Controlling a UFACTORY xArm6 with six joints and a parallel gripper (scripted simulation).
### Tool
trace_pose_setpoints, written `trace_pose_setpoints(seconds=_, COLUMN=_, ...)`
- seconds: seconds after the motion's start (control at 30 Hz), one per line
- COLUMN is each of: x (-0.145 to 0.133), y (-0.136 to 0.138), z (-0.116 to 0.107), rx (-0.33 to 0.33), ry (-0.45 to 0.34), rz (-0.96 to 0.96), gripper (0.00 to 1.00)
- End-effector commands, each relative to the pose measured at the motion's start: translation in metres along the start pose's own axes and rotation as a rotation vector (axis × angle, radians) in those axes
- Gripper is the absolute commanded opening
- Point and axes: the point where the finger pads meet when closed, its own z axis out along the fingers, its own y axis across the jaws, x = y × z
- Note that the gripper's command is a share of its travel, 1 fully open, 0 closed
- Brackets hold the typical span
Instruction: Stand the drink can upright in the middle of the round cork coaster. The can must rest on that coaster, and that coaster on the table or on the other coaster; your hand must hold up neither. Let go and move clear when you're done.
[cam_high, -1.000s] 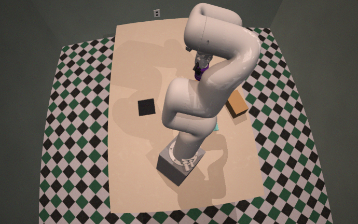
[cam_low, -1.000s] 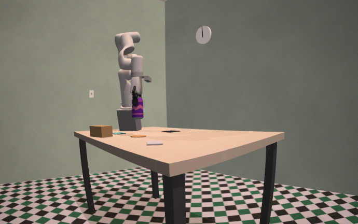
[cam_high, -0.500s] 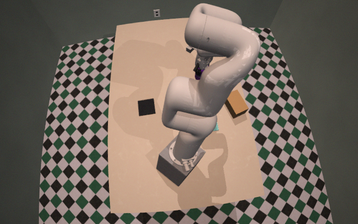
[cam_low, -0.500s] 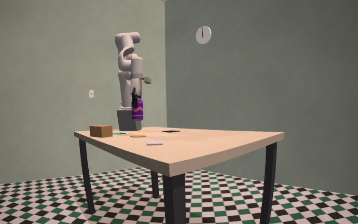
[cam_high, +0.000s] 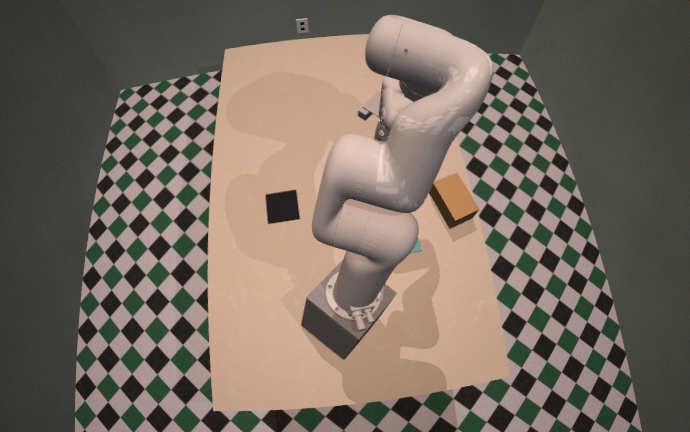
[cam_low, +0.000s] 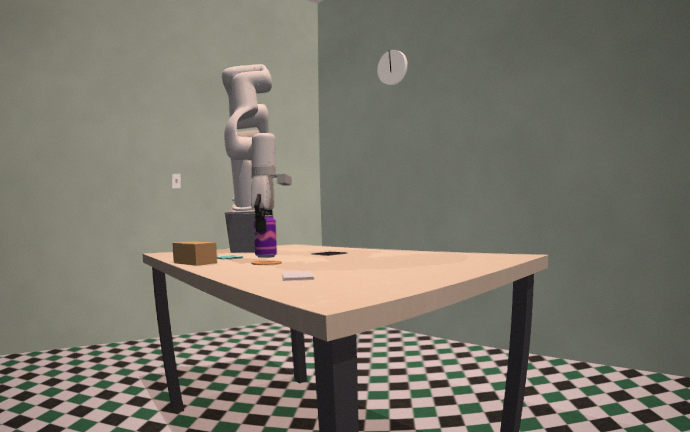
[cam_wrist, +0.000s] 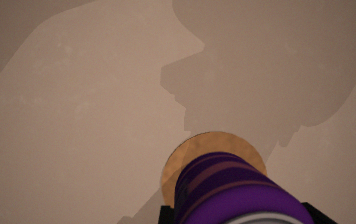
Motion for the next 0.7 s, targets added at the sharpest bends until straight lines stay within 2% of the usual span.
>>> trace_pose_setpoints(seconds=0.0, x=0.001, y=0.001, z=0.002, rx=-0.004, ry=0.001, rz=0.000, gripper=0.00)
trace_pose_setpoints(seconds=0.33, x=0.001, y=0.001, z=0.012, rx=-0.003, ry=0.003, rz=0.000, gripper=0.00)
trace_pose_setpoints(seconds=0.67, x=0.001, y=0.001, z=0.013, rx=-0.002, ry=0.003, rz=0.000, gripper=0.00)
